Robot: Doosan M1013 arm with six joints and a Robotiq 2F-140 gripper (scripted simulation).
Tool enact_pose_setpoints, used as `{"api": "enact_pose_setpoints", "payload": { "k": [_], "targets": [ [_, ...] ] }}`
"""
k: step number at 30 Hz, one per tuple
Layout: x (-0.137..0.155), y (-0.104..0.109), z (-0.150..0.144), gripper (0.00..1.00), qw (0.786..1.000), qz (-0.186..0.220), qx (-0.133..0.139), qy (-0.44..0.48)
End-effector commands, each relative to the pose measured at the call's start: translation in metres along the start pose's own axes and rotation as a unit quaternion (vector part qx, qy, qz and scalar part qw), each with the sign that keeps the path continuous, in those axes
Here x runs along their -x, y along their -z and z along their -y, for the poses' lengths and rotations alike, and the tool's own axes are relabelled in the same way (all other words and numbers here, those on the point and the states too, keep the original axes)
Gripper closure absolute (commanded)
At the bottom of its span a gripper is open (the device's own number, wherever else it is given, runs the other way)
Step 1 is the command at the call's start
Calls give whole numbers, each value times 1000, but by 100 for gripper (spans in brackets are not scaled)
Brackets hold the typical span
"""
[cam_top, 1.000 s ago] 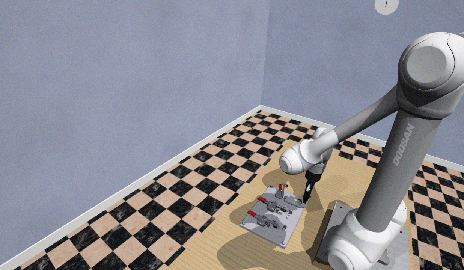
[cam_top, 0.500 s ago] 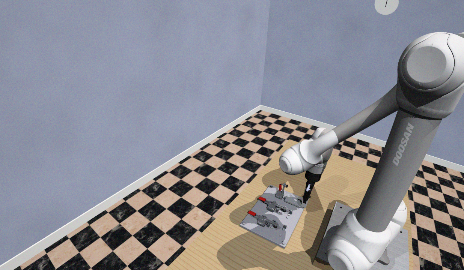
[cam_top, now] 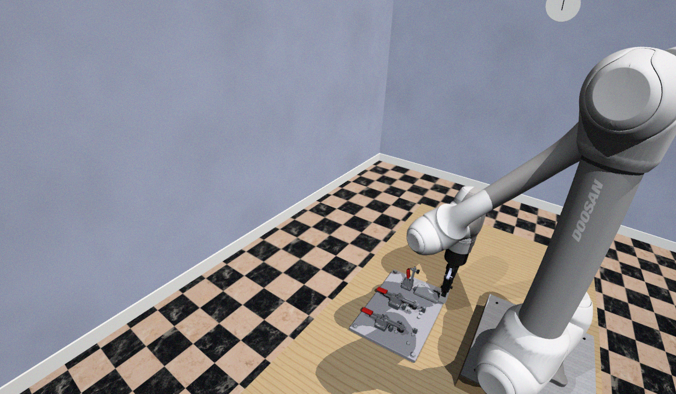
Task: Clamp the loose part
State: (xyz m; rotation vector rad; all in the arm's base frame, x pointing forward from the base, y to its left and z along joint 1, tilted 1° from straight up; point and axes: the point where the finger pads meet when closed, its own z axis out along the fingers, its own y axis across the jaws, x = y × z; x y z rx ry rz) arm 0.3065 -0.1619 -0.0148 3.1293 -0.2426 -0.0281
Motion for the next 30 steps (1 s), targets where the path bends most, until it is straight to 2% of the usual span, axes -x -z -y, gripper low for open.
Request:
{"api": "enact_pose_setpoints", "payload": {
  "k": [1,10,20,30],
  "targets": [
    [-5,1,-1,90,1000,-4,1,-1],
    [11,1,-1,90,1000,-4,1,-1],
    [15,2,-1,90,1000,-4,1,-1],
    [15,28,-1,90,1000,-4,1,-1]
  ]
}}
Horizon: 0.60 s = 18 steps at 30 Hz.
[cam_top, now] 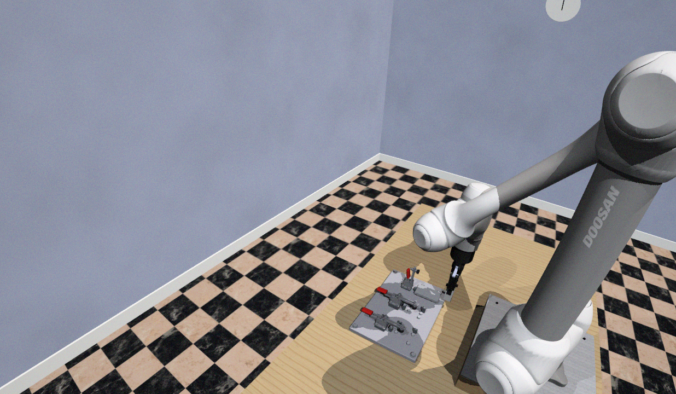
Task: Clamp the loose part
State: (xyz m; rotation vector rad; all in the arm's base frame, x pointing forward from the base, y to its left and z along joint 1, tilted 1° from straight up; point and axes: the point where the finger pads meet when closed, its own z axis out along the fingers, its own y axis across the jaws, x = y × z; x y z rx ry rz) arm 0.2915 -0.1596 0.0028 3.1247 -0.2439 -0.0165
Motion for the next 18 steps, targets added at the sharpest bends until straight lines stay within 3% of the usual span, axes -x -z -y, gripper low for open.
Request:
{"api": "enact_pose_setpoints", "payload": {
  "k": [1,18],
  "targets": [
    [-1,15,-1,90,1000,0,-1,0],
    [-1,24,-1,90,1000,0,-1,0]
  ]
}}
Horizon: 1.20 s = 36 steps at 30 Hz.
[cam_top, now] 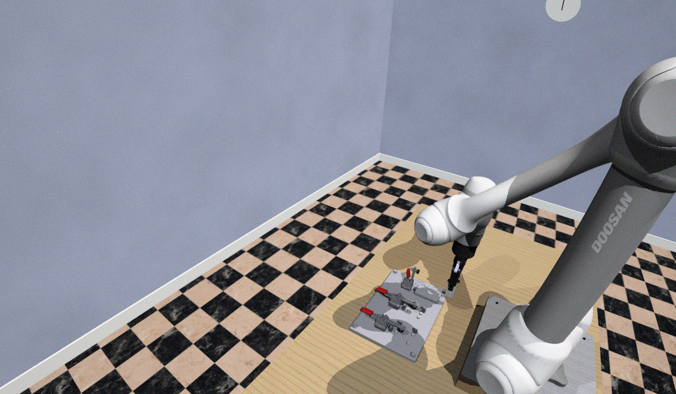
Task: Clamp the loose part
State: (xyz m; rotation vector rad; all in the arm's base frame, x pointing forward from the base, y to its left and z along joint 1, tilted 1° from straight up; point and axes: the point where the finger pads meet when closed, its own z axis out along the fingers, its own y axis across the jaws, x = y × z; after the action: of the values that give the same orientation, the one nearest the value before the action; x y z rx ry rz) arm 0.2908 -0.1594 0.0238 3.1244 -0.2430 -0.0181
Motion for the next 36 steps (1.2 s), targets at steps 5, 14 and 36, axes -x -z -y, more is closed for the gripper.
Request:
{"api": "enact_pose_setpoints", "payload": {
  "k": [5,14,36],
  "targets": [
    [-2,3,-1,90,1000,-1,-1,0],
    [-2,4,-1,90,1000,-1,-1,0],
    [-9,5,4,90,1000,-1,-1,0]
  ]
}}
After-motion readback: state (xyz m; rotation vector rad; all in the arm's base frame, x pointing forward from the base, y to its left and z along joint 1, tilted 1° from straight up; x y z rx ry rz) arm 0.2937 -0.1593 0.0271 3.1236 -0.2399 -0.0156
